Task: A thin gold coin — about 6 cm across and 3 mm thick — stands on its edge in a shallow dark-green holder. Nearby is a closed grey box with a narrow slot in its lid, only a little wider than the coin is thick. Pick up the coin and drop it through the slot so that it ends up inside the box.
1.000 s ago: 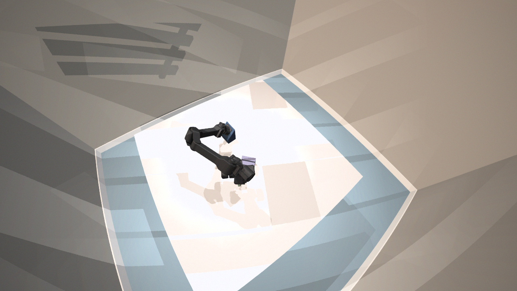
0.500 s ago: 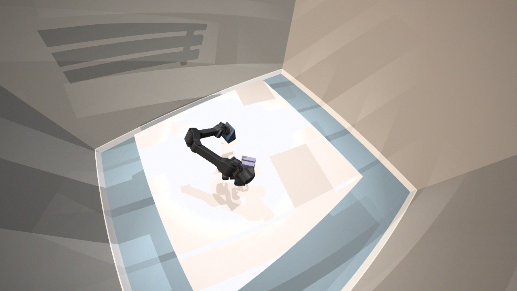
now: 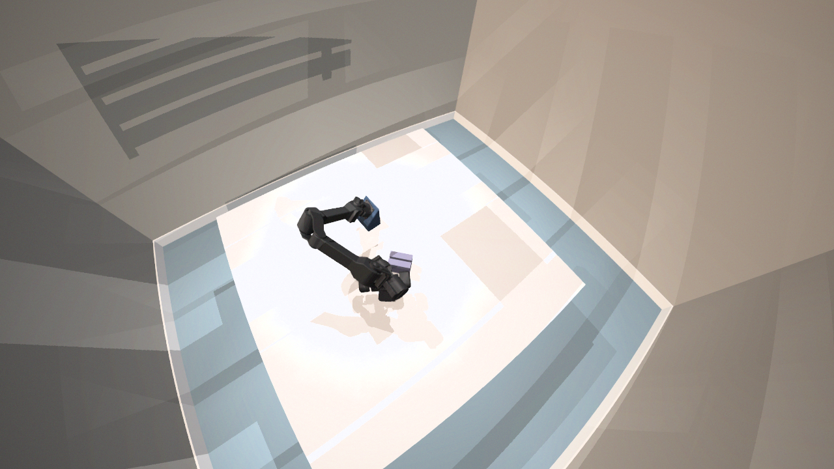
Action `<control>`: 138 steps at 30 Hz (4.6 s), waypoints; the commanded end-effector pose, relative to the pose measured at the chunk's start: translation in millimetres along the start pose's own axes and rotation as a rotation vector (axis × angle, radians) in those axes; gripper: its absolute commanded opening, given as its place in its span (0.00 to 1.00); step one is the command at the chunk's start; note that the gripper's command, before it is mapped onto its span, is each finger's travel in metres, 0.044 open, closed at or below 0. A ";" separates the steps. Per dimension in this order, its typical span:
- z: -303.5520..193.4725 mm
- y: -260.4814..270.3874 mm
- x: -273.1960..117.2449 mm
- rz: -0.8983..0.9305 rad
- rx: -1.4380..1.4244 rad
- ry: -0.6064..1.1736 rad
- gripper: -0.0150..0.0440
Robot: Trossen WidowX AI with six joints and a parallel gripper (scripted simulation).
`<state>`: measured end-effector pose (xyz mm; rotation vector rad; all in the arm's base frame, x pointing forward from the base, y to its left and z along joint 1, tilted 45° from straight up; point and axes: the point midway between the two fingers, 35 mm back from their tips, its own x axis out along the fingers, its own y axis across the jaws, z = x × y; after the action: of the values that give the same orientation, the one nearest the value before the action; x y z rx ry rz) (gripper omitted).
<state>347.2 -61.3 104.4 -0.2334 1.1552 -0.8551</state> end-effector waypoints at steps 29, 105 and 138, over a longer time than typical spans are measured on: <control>-3.4 -2.3 25.0 -0.008 -0.011 0.003 0.25; 6.0 5.3 -70.7 -0.001 -1.176 0.008 0.25; -42.0 43.0 -72.3 0.013 -1.265 0.007 0.25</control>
<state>326.7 24.3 120.9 -1.2460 1.5613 -0.0001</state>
